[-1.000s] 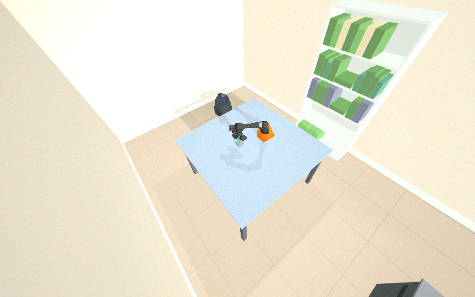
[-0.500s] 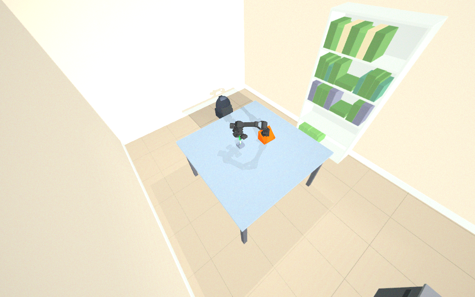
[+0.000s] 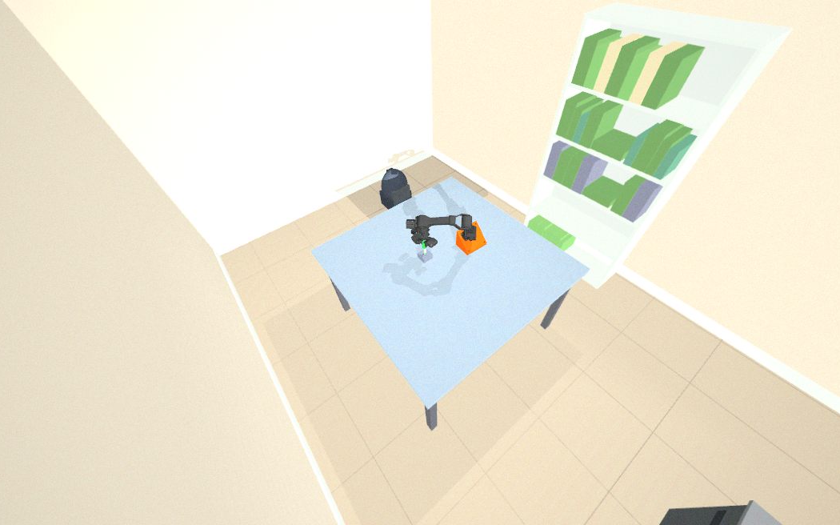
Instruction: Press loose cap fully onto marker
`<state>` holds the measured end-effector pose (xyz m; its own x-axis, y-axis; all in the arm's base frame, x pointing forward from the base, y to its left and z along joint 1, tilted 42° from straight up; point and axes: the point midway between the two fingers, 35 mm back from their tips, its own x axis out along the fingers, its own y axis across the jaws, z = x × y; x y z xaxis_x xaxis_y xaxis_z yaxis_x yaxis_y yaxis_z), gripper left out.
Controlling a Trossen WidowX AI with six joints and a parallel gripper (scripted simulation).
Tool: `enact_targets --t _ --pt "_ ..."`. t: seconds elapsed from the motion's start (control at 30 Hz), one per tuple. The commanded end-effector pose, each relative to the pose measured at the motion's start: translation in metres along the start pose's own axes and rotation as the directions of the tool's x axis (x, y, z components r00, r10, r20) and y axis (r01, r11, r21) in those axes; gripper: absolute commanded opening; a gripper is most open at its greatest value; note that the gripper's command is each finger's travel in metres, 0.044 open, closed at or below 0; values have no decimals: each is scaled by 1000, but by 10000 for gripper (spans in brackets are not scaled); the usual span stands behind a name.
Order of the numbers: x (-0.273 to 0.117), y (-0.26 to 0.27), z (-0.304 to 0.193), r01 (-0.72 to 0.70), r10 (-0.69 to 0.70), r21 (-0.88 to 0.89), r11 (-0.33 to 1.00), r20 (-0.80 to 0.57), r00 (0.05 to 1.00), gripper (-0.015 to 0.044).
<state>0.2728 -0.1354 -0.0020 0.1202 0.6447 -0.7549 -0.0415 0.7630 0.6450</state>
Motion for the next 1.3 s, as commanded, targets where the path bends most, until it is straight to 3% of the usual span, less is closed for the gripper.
enact_targets --t 0.0,0.7,1.1,1.27 --pt "7 0 -1 -7 7 9 1000 3 1000 0" --pt "41 1 -1 -9 9 8 1000 3 1000 0" --pt "42 1 -1 -9 9 8 1000 3 1000 0" --pt "42 1 -2 -5 5 3 1000 -1 1000 131"
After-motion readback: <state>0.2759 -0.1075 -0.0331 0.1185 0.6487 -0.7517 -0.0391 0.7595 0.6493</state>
